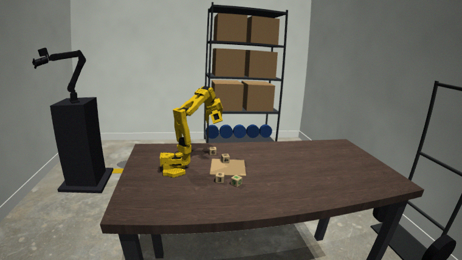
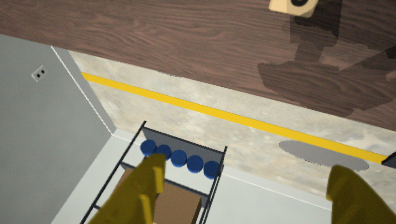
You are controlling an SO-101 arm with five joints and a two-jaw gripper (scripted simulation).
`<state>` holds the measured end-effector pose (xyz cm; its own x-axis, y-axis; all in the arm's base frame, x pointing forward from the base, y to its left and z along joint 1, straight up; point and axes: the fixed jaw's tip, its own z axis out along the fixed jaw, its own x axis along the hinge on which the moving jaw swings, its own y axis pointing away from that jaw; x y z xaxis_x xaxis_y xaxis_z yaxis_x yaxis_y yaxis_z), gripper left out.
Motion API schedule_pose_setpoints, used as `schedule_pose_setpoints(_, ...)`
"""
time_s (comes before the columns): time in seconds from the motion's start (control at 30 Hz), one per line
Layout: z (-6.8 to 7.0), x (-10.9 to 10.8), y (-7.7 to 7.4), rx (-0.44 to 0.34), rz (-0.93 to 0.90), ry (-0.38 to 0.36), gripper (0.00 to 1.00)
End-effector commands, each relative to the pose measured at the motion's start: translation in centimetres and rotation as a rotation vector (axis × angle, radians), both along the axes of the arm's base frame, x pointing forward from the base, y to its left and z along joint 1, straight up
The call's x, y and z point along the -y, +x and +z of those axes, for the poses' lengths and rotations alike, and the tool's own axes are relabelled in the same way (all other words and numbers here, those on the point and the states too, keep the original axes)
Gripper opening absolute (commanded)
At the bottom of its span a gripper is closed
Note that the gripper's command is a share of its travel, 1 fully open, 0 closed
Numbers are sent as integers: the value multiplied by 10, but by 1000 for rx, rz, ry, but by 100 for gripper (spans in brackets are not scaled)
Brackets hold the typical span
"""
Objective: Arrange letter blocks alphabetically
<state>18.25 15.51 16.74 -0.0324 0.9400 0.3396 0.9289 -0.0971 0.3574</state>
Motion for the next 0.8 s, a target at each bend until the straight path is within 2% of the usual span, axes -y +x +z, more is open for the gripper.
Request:
schedule_pose_setpoints(0.0, 21, -3, 0, 82, 14, 70, 35)
schedule_pose_setpoints(0.1, 18, -4, 1, 70, 14, 59, 35)
schedule_pose_setpoints(0.2, 9, -5, 3, 38, 14, 30, 35)
schedule_pose_setpoints(0.43, -33, -10, 8, -103, 14, -95, 35)
schedule_pose_setpoints(0.5, -33, -10, 8, -103, 14, -95, 35)
schedule_pose_setpoints(0.67, -65, -10, 8, -212, 14, -192, 35)
schedule_pose_setpoints(0.77, -79, -9, 7, -258, 14, -233, 35)
